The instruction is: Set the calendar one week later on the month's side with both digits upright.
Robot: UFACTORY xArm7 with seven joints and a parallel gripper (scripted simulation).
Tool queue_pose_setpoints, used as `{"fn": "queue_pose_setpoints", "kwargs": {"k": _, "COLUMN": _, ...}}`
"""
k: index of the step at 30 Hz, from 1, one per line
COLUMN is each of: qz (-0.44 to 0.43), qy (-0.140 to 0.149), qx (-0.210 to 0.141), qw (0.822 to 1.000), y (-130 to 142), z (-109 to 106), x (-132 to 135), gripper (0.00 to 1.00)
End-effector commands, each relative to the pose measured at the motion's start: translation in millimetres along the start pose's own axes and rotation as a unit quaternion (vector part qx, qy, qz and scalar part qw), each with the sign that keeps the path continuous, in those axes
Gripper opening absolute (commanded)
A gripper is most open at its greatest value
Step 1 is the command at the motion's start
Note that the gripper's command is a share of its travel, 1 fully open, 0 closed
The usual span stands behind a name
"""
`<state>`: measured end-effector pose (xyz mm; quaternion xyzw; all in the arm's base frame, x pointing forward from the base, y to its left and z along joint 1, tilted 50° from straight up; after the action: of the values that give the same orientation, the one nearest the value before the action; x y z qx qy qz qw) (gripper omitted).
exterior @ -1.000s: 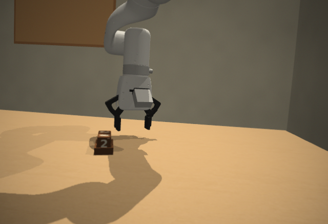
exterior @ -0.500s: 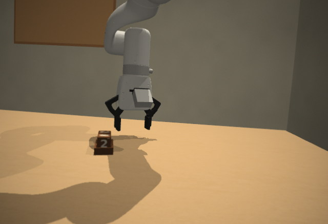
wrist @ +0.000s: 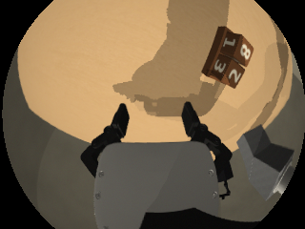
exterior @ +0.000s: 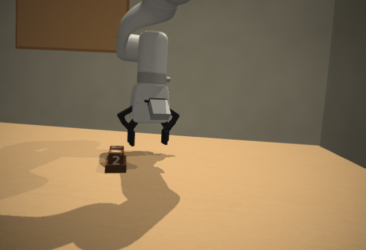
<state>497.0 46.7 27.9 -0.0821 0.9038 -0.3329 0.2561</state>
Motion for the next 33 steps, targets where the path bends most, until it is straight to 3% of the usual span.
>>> {"fn": "queue_pose_setpoints", "kwargs": {"k": 1, "qz": 0.000, "qy": -0.001, "qx": -0.001, "qw": 1.000, "y": 1.1, "z": -1.4, "x": -1.0, "gripper": 1.00}}
{"fn": "queue_pose_setpoints", "kwargs": {"k": 25, "qz": 0.000, "qy": -0.001, "qx": -0.001, "qw": 1.000, "y": 1.1, "z": -1.9, "x": -1.0, "gripper": 1.00}}
{"fn": "queue_pose_setpoints", "kwargs": {"k": 33, "qz": 0.000, "qy": -0.001, "qx": -0.001, "qw": 1.000, "y": 1.1, "z": -24.1, "x": -0.9, "gripper": 1.00}}
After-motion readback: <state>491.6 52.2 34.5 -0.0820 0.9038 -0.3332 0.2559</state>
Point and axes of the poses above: the point where the finger pads meet when closed, its own z axis out along the fingers, its own x axis across the jaws, y = z × x, the point moved 4 cm from there along -z, back along the fingers, and after that the axes turned 13 degrees about z, right-handed, at the moved point
